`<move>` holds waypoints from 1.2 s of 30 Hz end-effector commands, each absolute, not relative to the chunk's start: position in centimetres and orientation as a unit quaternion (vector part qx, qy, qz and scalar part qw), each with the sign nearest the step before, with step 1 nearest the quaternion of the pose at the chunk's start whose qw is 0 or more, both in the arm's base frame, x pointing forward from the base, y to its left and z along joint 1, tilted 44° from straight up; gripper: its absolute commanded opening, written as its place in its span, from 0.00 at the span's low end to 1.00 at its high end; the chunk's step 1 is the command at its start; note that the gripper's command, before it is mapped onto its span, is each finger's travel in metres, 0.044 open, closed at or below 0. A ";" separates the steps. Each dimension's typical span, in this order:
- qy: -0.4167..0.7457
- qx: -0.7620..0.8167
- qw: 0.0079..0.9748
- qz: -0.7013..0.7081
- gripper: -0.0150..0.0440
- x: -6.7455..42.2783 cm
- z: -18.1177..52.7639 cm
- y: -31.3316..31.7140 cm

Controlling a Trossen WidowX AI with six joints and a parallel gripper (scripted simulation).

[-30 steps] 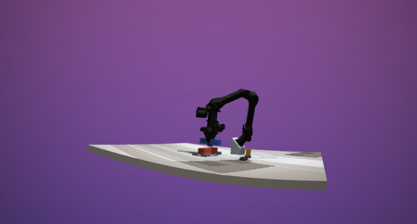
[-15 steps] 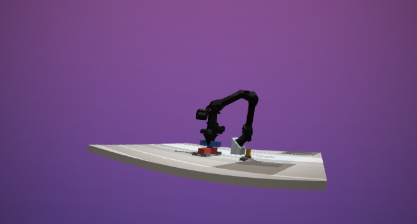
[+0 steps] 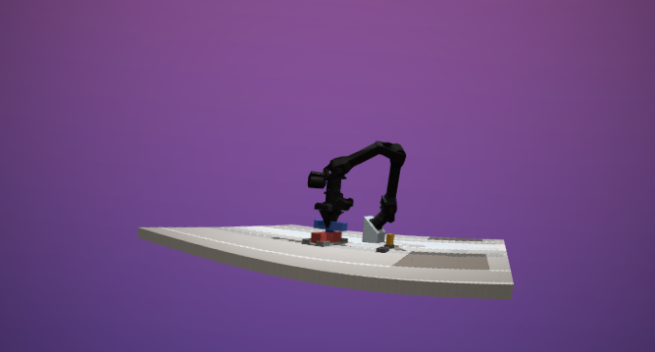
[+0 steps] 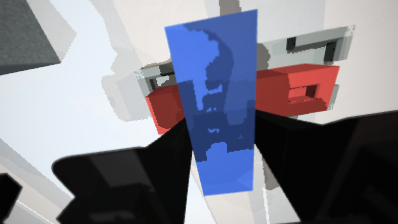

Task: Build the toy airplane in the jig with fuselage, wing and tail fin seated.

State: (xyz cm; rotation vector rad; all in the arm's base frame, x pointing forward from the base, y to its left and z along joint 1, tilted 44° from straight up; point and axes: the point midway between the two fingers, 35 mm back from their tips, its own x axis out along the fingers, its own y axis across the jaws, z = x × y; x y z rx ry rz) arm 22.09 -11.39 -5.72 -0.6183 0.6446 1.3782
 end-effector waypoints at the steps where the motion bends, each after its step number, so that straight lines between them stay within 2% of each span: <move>1: 0.287 -0.275 0.681 0.614 0.39 22.1 -5.7 -11.4; 15: 0.287 -0.275 0.681 0.614 1.00 22.1 -5.7 -11.4; 22: 0.287 -0.275 0.681 0.614 1.00 22.1 -5.6 -11.6; 29: 0.289 -0.274 0.681 0.615 1.00 21.4 0.4 -17.2; 36: 0.293 -0.269 0.683 0.612 1.00 21.8 0.3 -17.6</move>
